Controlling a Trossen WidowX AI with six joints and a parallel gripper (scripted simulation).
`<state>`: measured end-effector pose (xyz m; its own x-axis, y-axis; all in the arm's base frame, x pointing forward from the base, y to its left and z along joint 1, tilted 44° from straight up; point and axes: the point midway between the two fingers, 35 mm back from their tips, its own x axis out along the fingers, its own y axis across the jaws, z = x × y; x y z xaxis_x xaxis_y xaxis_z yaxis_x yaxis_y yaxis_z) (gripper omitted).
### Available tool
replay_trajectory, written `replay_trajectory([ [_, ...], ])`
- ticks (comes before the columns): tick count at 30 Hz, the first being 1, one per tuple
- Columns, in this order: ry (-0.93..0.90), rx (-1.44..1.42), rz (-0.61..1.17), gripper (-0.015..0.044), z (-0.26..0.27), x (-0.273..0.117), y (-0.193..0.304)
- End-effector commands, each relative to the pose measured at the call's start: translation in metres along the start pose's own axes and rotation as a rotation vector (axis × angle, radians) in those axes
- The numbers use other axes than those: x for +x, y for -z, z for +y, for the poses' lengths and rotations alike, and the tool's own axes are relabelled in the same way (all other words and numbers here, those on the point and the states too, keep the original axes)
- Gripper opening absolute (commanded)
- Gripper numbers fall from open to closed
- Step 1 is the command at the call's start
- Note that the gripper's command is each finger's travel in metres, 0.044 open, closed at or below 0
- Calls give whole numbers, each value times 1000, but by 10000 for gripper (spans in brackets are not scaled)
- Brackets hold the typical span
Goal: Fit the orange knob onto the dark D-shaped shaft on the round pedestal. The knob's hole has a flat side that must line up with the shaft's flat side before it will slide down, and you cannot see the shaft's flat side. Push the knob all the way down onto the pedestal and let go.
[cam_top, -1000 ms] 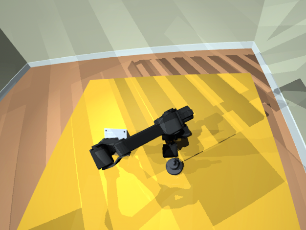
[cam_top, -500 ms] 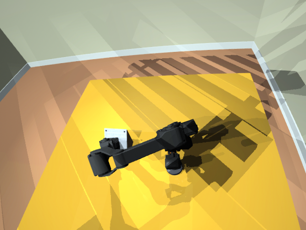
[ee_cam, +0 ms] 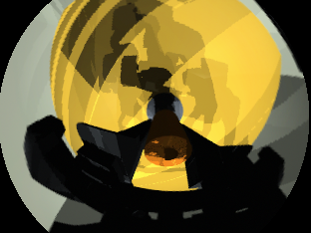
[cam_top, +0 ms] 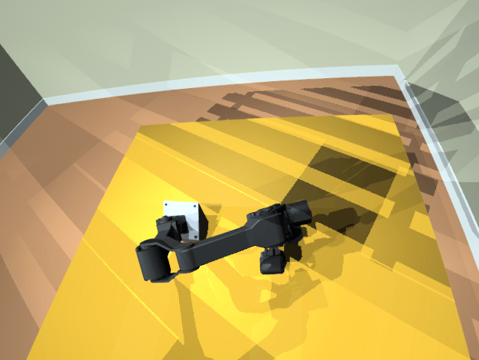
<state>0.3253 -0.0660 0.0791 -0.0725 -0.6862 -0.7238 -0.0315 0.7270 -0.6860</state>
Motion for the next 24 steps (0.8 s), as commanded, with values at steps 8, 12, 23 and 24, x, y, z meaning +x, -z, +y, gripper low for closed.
replay_trajectory([
  [8,6,1,0,0,-3,7,2],
  [12,6,1,0,0,-3,6,1],
  [23,6,1,0,0,-4,9,-1],
  [24,6,1,0,0,-3,9,-1],
])
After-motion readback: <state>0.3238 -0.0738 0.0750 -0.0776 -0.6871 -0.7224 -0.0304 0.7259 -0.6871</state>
